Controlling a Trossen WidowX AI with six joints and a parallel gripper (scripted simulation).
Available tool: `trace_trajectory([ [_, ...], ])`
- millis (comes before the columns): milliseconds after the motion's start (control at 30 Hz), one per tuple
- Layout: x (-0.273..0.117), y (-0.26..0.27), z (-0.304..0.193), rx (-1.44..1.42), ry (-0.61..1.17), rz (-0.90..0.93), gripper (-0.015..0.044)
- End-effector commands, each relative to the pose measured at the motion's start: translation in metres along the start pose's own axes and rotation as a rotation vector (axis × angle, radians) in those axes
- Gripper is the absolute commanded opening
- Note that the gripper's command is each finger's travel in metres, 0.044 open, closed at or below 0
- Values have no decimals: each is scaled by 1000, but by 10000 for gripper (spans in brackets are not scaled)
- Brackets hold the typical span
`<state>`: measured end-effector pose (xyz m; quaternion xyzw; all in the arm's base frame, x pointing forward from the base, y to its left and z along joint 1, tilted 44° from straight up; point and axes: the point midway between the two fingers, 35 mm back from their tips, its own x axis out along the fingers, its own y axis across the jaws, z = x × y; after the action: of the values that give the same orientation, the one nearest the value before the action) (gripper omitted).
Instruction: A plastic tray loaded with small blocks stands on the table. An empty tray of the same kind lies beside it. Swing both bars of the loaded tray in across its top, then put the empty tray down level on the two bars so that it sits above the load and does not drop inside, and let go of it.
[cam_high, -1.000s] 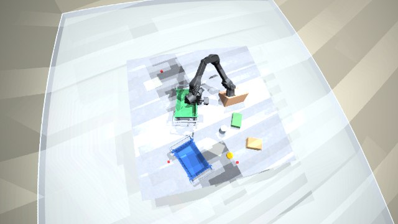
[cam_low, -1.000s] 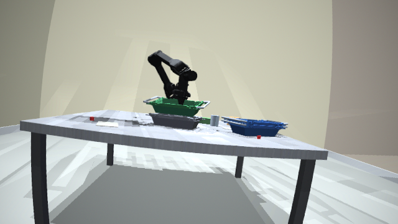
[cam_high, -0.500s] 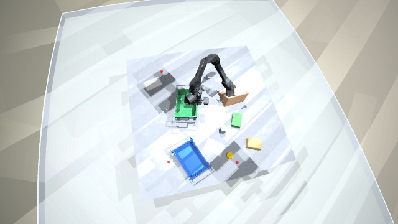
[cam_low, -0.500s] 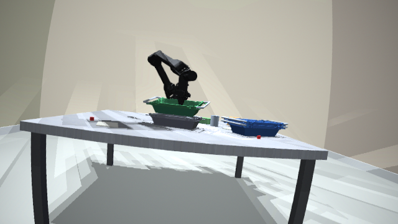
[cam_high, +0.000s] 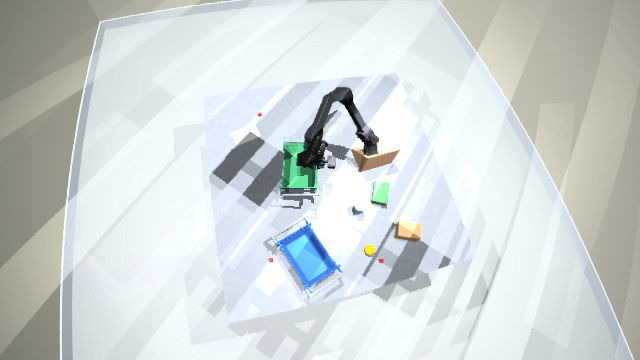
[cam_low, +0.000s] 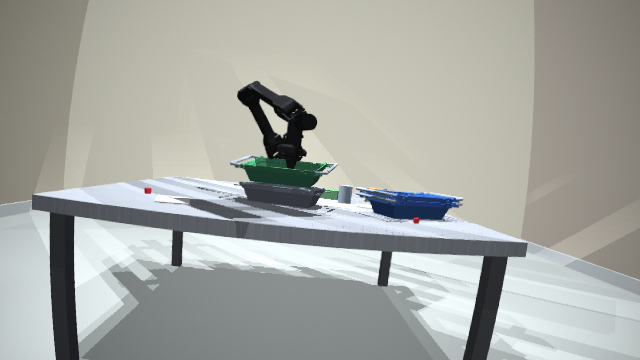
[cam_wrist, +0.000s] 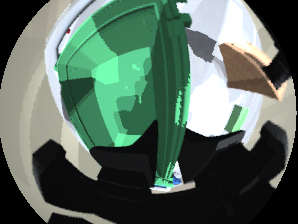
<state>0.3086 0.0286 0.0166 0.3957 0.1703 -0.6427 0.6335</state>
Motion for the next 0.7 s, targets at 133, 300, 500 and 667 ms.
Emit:
trace_trajectory([
  [133,1,-1,0,-1,0,-2,0],
  [300,9,-5,1,-5,-1,-16,0],
  [500,11,-7,1,-6,-1,-21,0],
  [667,11,-7,1,-6,-1,-21,0],
])
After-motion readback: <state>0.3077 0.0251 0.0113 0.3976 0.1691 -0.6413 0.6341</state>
